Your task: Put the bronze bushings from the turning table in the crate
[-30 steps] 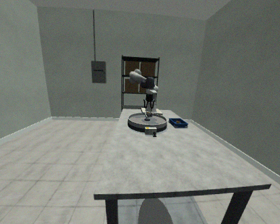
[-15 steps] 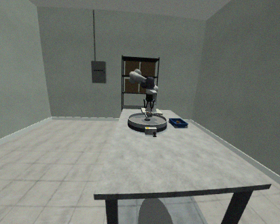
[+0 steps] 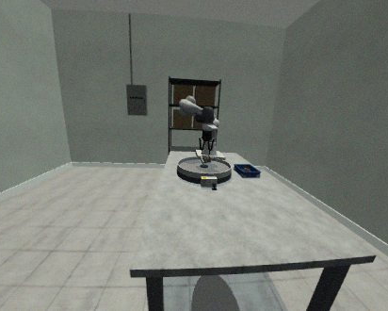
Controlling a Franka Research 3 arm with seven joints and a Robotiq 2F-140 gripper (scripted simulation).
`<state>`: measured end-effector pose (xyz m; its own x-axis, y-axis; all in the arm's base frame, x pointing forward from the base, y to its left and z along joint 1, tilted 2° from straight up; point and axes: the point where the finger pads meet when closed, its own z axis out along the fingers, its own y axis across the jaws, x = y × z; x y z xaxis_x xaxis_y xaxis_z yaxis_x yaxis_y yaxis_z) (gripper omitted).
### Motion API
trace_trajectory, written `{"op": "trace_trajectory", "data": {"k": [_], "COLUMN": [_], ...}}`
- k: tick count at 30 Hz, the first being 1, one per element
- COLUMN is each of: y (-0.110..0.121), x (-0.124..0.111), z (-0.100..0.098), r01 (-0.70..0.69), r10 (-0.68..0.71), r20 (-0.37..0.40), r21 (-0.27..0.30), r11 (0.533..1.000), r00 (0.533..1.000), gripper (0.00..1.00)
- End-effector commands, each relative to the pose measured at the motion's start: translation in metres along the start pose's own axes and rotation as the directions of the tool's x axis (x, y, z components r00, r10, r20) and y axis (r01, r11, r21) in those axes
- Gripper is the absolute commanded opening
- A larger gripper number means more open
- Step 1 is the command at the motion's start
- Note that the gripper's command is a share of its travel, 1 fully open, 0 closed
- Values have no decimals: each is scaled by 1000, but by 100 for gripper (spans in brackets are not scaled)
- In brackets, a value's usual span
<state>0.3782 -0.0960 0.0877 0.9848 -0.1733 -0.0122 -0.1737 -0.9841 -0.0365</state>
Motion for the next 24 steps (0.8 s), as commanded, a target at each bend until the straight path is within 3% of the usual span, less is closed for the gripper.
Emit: {"op": "trace_trajectory", "data": {"k": [1, 16, 24], "y": [0, 0, 0], "x": [1, 1, 1], "z": [0, 1, 11], "r01": [-2, -2, -2], "r10": [2, 2, 2], "r20": [-2, -2, -2], "r21": [-1, -1, -1], "r11": [1000, 1000, 1000], "r00": [1000, 1000, 1000], "gripper": [28, 28, 28]}}
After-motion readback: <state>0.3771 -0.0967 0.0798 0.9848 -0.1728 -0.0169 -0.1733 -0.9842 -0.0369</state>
